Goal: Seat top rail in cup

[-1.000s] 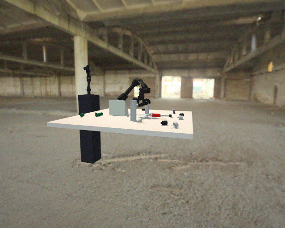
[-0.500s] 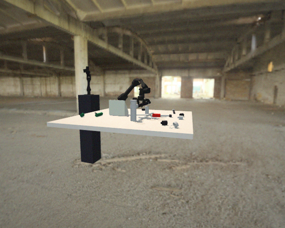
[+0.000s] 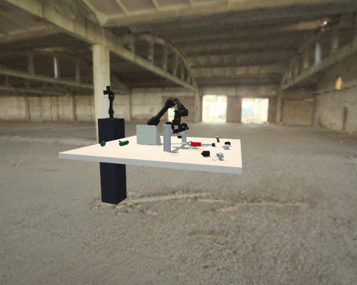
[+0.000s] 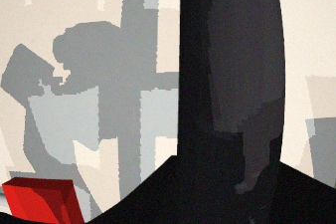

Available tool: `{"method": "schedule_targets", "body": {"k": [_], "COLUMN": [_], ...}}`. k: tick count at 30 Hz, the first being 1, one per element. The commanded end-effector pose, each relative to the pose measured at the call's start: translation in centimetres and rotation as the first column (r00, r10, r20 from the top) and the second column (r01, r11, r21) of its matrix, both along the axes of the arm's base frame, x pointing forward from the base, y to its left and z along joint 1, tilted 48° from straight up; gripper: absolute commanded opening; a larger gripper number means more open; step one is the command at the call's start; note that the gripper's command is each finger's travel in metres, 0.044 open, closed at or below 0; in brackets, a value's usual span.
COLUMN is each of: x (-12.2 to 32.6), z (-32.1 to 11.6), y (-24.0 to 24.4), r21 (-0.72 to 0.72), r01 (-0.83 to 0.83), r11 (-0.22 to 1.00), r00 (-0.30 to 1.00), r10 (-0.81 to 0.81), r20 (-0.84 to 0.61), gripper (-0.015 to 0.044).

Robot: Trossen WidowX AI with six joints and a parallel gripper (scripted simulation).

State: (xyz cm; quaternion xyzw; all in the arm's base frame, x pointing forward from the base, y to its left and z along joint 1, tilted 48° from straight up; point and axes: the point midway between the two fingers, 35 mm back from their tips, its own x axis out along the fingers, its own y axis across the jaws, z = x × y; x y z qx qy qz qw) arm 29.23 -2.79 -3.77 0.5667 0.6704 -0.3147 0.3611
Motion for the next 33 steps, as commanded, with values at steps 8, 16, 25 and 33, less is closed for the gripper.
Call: {"method": "schedule_targets", "body": {"k": [8, 16, 25, 33], "x": [0.29, 0.36, 0.45, 0.5], "z": [-0.14, -0.29, -0.49, -0.69], "y": [-0.97, -1.23, -1.49, -1.72], "r21": [-0.009, -0.009, -0.01, -0.01], "r01": [0.005, 0.005, 0.005, 0.005], "r11": [1.0, 1.0, 1.0, 1.0], "r00": [1.0, 1.0, 1.0, 1.0], "r10": [-0.005, -0.005, -0.005, -0.005], "r20": [0.008, 0.008, 0.008, 0.008], "gripper": [0.0, 0.0, 0.0, 0.0]}}
